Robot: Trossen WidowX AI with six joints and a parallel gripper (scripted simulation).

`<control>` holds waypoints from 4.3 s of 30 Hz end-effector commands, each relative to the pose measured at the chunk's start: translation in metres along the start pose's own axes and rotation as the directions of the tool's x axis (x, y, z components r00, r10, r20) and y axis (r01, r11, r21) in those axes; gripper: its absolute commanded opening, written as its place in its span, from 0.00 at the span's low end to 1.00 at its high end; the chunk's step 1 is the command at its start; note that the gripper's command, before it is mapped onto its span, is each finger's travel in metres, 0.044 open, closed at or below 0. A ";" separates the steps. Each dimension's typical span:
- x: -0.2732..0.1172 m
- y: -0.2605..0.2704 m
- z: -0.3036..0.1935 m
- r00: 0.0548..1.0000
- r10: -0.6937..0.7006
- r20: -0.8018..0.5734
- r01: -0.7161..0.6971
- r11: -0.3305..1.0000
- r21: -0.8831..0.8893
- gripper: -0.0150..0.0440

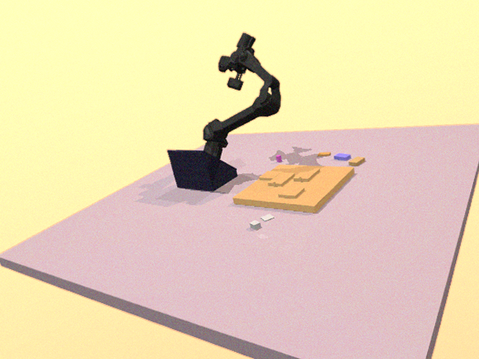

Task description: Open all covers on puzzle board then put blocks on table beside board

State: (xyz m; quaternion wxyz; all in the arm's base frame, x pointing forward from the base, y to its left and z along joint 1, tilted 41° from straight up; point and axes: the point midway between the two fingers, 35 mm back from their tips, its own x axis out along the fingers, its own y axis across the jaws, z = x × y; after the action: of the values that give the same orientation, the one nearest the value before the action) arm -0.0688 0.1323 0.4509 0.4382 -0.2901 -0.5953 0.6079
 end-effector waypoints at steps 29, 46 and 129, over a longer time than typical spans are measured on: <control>0.049 0.024 -0.005 0.967 0.101 -0.233 -0.119 0.991 -0.062 0.25; 0.081 0.048 -0.037 0.899 0.193 -0.394 -0.222 0.974 -0.031 0.25; -0.010 0.180 -0.352 0.147 0.703 -0.696 0.046 0.698 0.715 0.25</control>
State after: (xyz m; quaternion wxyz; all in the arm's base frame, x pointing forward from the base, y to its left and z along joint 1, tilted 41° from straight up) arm 0.2014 0.3096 0.2339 0.6016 -0.5886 0.0897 0.5324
